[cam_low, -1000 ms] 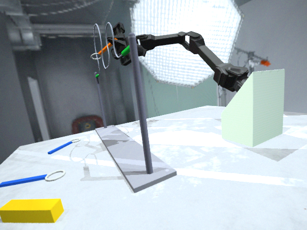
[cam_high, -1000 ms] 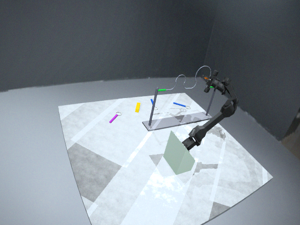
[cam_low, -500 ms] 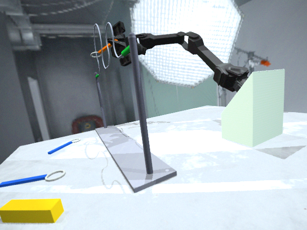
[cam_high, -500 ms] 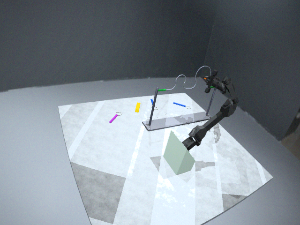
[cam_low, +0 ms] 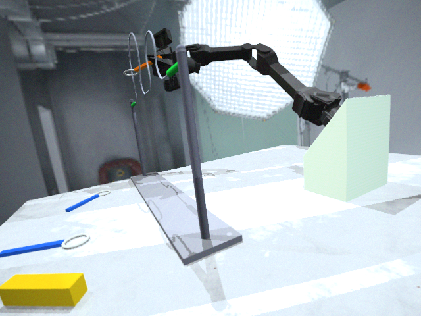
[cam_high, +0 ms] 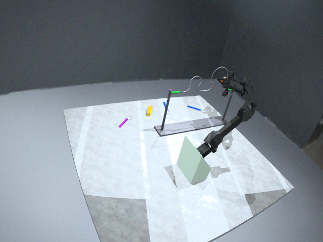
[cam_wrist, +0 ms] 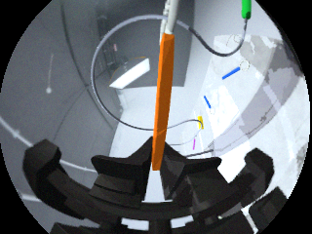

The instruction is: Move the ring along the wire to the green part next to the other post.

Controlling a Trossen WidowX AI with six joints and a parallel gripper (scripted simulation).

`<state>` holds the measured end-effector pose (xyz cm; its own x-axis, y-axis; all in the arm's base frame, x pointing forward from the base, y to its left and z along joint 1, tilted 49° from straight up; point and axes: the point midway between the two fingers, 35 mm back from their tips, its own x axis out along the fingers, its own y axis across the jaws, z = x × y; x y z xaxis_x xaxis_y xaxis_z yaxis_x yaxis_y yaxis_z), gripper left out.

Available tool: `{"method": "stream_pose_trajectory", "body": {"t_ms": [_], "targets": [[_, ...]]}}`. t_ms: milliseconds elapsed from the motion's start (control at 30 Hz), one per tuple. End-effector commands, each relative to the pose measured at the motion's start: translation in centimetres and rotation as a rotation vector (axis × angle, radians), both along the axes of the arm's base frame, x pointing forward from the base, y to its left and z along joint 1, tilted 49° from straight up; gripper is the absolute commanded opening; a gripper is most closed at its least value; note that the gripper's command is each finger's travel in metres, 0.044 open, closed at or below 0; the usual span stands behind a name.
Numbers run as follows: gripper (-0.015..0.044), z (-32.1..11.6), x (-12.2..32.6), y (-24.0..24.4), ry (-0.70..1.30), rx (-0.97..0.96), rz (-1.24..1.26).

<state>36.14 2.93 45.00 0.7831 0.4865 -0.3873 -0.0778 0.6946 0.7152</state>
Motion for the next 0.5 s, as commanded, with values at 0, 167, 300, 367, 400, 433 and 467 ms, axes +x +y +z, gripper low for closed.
{"method": "stream_pose_trajectory", "body": {"t_ms": [0, 167, 300, 367, 400, 433, 467], "targets": [[-0.0150, 0.29, -0.08, -0.01, -0.017, -0.039, 0.001], [-0.0150, 0.19, -0.06, -0.11, -0.022, -0.081, -0.001], [-0.0150, 0.10, -0.04, -0.20, -0.027, -0.115, -0.003], [-0.0150, 0.07, -0.03, -0.24, -0.029, -0.132, -0.004], [-0.0150, 0.05, -0.02, -0.26, -0.030, -0.141, -0.004], [-0.0150, 0.03, -0.02, -0.28, -0.031, -0.149, -0.005], [-0.0150, 0.01, -0.01, -0.30, -0.032, -0.158, -0.005]]}}
